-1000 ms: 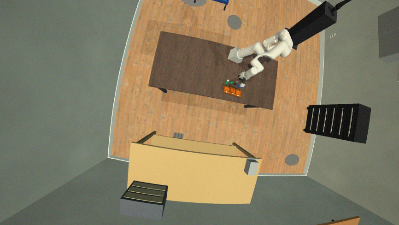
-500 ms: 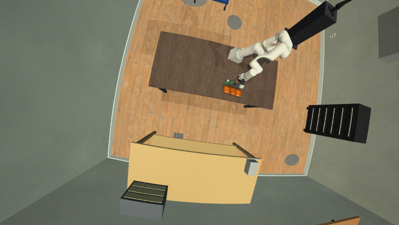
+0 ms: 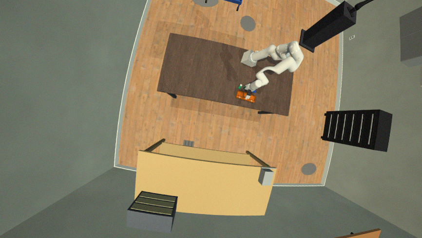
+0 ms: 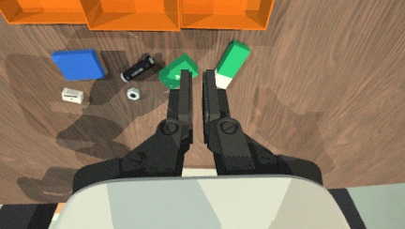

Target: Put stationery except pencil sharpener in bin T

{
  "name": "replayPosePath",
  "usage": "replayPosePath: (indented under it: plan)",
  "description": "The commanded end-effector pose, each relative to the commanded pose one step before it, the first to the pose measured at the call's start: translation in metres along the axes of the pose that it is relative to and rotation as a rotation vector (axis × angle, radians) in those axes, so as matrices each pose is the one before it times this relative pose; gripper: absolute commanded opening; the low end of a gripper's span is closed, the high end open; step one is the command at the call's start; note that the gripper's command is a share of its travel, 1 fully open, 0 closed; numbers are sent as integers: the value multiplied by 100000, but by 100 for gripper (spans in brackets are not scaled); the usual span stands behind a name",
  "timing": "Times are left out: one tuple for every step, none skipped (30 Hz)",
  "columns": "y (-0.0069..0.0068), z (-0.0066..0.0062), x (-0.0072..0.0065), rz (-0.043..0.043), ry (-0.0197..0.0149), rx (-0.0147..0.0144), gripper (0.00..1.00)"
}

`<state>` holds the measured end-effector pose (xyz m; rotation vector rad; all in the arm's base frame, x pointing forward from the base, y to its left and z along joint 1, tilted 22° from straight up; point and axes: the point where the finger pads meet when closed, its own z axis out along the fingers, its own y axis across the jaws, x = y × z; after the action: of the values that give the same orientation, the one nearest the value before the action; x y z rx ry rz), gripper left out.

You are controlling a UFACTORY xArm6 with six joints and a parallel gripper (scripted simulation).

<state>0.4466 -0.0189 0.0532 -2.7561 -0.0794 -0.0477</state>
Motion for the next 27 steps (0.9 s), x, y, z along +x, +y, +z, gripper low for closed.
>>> replayPosePath:
  plan:
    - [1701,2730,3025,-157,353,140,7]
    - [341,566,507,0,2,0,7]
    - [341,566,507,0,2,0,7]
    - [341,566,507,0,3,0,7]
    - [0,0,0,0,0,0,7]
    - [0,0,0,0,0,0,7]
    - [12,20,19,0,0,0,7]
    - [-2,0,-6,0,2,-1,7]
    - [1,0,2,0,-1,0,7]
    - [1,0,2,0,-1,0,7]
    - [0,0,1,0,0,0,7]
    - [0,0,1,0,0,0,7]
    - [0,0,1,0,0,0,7]
    - [0,267,0,0,-1,1,7]
    - [0,267,-1,0,-1,1,7]
    - [0,267,-1,0,-1,1,7]
    - [0,267,-1,0,-1,1,7]
    - [0,267,-1,0,0,1,7]
    - [0,267,-1,0,0,1,7]
    - [0,267,-1,0,0,1,7]
    - [0,267,-1,0,0,1,7]
    - [0,0,0,0,0,0,7]
    - [0,0,0,0,0,0,7]
    - [0,268,0,0,0,1,7]
    - [0,267,-1,0,-1,1,7]
    - [0,267,-1,0,-1,1,7]
    - [0,267,-1,0,-1,1,7]
